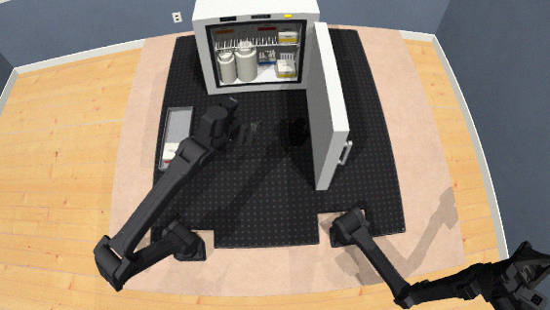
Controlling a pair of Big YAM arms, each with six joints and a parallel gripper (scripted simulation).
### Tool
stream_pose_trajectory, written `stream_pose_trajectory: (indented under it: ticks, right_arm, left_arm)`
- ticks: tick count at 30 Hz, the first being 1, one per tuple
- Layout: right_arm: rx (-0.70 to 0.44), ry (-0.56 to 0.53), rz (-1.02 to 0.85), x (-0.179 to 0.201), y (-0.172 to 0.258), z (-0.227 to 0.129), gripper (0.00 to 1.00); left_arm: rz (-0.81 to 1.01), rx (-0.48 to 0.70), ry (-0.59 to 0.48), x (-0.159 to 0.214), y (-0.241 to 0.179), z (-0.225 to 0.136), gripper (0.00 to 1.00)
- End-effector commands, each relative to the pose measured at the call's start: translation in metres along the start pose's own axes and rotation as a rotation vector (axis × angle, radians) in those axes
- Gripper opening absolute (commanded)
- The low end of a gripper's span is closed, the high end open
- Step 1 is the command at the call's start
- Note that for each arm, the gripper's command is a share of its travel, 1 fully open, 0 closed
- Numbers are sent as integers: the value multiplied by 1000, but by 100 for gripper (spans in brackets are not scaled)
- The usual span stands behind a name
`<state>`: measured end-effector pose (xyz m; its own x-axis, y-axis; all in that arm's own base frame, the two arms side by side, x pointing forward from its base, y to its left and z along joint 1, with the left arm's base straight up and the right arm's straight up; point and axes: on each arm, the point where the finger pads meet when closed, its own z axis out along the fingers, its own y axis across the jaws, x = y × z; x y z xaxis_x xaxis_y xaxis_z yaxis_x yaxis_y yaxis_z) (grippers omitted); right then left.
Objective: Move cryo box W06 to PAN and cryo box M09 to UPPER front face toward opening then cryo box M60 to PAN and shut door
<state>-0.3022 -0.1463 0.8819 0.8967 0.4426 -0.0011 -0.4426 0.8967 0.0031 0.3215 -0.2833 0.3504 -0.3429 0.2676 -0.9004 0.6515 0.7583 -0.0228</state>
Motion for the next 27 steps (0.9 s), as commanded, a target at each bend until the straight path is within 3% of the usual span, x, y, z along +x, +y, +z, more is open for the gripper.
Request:
stream_pose_trajectory:
  ticks: [1,10,13,14,17,19,20,27]
  right_arm:
    - [-3,31,-11,14,0,3,0]
    - [-3,31,-11,14,0,3,0]
    - [-3,31,-11,14,0,3,0]
    - [-3,31,-11,14,0,3,0]
    - [-3,31,-11,14,0,3,0]
    - [-3,31,-11,14,0,3,0]
    - [-3,31,-11,14,0,3,0]
    - [-3,31,-11,14,0,3,0]
  left_arm:
    - [35,-4,-60,-21,14,-7,100]
    - [72,41,-96,-50,40,-10,100]
    - [74,47,-87,-44,43,-8,100]
    - [67,57,-33,-13,46,2,100]
    - [88,68,-80,-46,55,-9,100]
    - [91,77,-71,-44,59,-8,100]
    - [43,37,1,-1,64,-3,30]
    - [-71,-98,34,26,88,-19,30]
